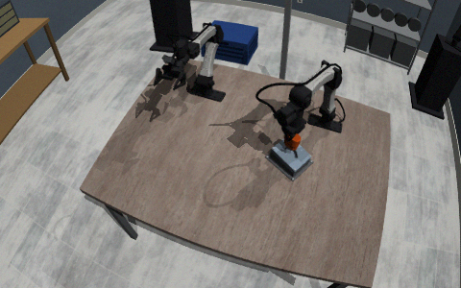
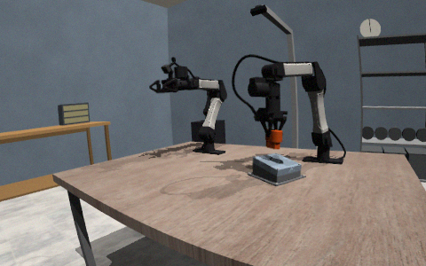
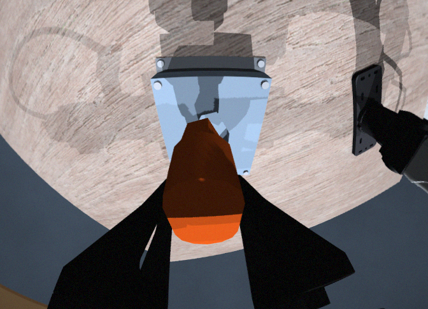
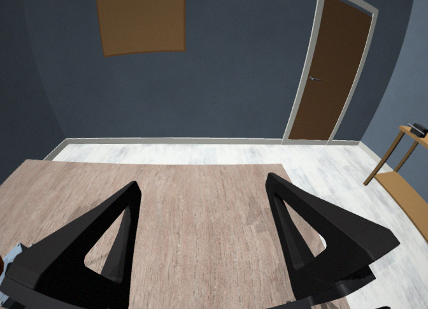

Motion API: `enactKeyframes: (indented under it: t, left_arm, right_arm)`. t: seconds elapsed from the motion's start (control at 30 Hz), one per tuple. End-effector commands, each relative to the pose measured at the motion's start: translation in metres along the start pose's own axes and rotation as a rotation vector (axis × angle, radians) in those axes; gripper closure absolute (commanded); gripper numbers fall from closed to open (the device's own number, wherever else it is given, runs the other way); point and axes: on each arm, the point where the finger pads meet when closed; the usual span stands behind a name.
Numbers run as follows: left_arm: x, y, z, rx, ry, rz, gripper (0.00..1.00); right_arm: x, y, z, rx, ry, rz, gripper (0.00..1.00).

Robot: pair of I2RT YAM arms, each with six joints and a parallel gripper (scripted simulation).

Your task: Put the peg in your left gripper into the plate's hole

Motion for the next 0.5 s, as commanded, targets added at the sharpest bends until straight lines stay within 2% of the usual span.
enactKeyframes:
  t: [0.0,0.17,0.3,0.4,0.47]
  left_arm:
    - [0.021,0.002,-0.005,-0.012,-0.018,-0.022,0.60]
    - [0.019,-0.007,0.001,-0.048,0.059,-0.068,0.60]
    - [0.007,-0.016,-0.004,-0.037,0.047,-0.091,0.60]
    - [-0.002,-0.021,-0.007,-0.022,0.024,-0.104,0.60]
    - [-0.002,-0.021,-0.007,-0.022,0.024,-0.104,0.60]
  right_arm:
    - [0.004,-0.004,0.008,0.025,0.033,0.019,0.00]
    - [0.005,-0.012,0.030,0.015,0.098,0.041,0.00]
    - [0.010,-0.022,0.062,0.011,0.186,0.068,0.00]
    - [0.020,-0.035,0.102,0.010,0.301,0.104,0.00]
    - [0.020,-0.035,0.102,0.010,0.301,0.104,0.00]
Point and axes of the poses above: on each arm, the point where the finger pads meet when closed, its own x axis back along the fingers, its own z axis across the jaws, y = z × x, and after that the axes turned 11 degrees about -x, right-handed
